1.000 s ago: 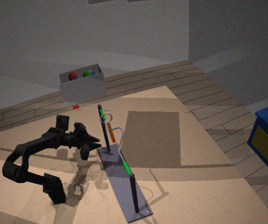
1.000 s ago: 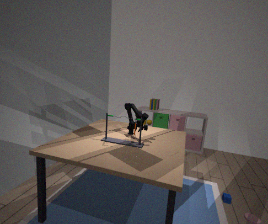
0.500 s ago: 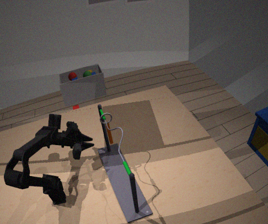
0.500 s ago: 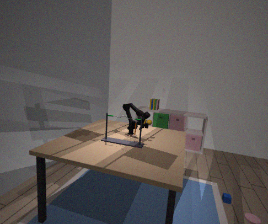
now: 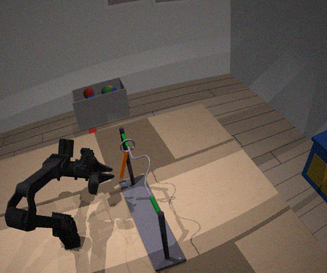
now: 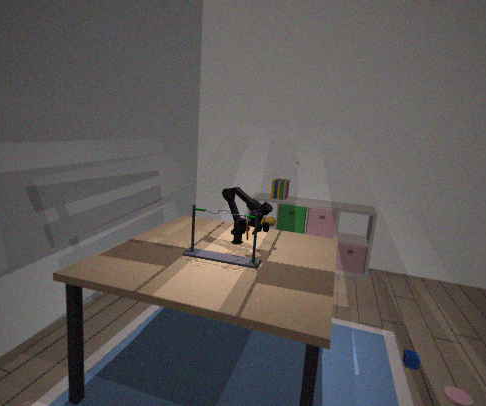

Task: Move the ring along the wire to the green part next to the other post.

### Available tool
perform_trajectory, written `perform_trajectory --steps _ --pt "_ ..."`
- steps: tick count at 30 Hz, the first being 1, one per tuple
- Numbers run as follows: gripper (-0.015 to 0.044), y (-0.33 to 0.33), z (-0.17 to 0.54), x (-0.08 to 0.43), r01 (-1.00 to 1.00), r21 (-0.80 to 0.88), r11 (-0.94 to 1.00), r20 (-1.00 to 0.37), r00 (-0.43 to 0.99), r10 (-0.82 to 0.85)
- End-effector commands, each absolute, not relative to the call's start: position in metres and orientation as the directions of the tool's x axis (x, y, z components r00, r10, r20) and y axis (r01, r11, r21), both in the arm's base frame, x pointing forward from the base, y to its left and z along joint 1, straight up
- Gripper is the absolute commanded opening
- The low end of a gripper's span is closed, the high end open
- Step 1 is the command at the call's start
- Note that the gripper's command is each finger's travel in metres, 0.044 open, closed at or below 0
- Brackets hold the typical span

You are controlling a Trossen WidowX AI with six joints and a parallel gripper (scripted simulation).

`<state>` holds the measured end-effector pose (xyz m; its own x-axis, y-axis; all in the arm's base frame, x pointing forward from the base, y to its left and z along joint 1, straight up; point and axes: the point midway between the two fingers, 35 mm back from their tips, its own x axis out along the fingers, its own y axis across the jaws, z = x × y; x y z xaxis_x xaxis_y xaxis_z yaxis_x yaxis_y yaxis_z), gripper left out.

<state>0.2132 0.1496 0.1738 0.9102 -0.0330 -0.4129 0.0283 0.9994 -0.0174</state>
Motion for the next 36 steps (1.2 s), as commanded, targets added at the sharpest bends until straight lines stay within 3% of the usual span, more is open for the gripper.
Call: perform_trajectory --steps 1,13,24,36 --pt "0.016 0.149 0.175 0.213 0.033 -0.014 0.999 -0.408 0.912 -0.036" --pt "0.016 0.149 0.175 0.213 0.033 -0.014 0.999 -0.408 0.912 -0.036" --pt "0.044 0.149 0.193 0.176 0.024 -0.017 1.0 -0.403 0.915 -0.029" --pt "0.044 0.149 0.193 0.176 0.024 -0.017 1.0 -0.403 0.915 -0.029"
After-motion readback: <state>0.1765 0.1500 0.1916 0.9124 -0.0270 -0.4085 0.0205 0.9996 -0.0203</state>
